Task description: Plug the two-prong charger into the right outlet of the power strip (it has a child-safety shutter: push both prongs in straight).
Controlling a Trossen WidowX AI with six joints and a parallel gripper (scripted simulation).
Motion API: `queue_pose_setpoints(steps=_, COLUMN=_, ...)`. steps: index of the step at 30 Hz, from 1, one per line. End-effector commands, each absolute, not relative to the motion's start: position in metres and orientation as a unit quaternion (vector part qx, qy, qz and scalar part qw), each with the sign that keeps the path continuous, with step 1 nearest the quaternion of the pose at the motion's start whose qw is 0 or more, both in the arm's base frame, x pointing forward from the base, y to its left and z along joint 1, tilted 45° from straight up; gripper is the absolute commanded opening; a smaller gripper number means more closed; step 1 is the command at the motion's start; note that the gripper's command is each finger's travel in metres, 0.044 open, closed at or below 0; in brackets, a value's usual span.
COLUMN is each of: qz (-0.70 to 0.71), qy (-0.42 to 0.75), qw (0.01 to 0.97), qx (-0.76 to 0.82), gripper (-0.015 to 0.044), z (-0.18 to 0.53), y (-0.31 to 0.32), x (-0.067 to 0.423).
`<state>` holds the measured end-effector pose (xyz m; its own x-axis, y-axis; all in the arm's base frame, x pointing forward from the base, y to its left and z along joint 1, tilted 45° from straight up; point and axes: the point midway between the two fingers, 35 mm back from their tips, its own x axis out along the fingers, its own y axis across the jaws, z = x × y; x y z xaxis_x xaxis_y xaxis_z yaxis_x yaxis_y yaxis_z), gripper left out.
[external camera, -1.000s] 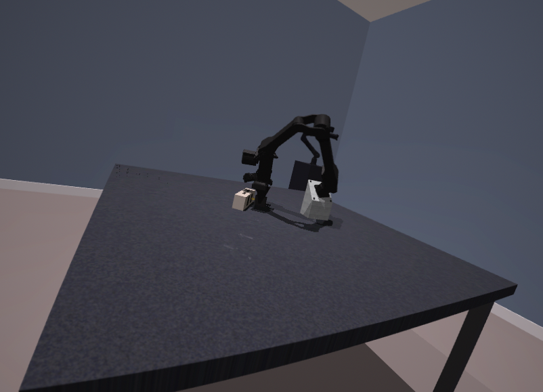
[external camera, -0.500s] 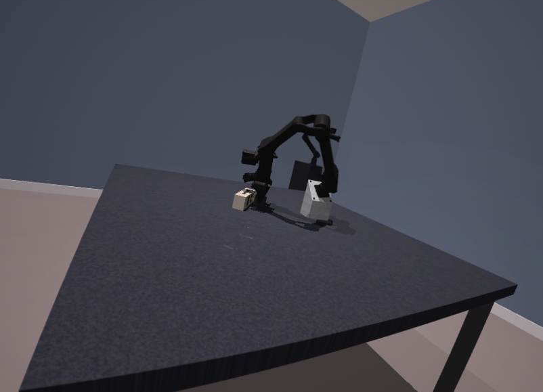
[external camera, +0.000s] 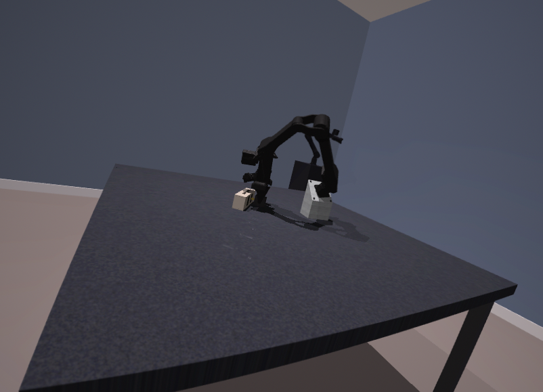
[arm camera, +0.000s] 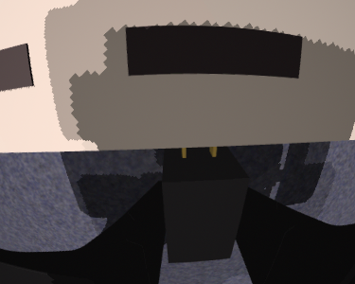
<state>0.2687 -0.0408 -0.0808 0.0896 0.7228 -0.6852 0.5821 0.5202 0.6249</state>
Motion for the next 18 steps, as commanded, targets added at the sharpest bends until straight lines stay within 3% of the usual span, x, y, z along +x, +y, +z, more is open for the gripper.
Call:
queue_pose_setpoints(steps=1, qz=0.063, qy=0.670, qw=0.557, qx=0.488, gripper=0.0000, z=-0.0802, y=-0.0422, x=0.2717)
queue_pose_setpoints(steps=18, qz=0.063, qy=0.670, qw=0.557, qx=0.488, gripper=0.0000, z=-0.0789, y=-0.0427, x=0.2727)
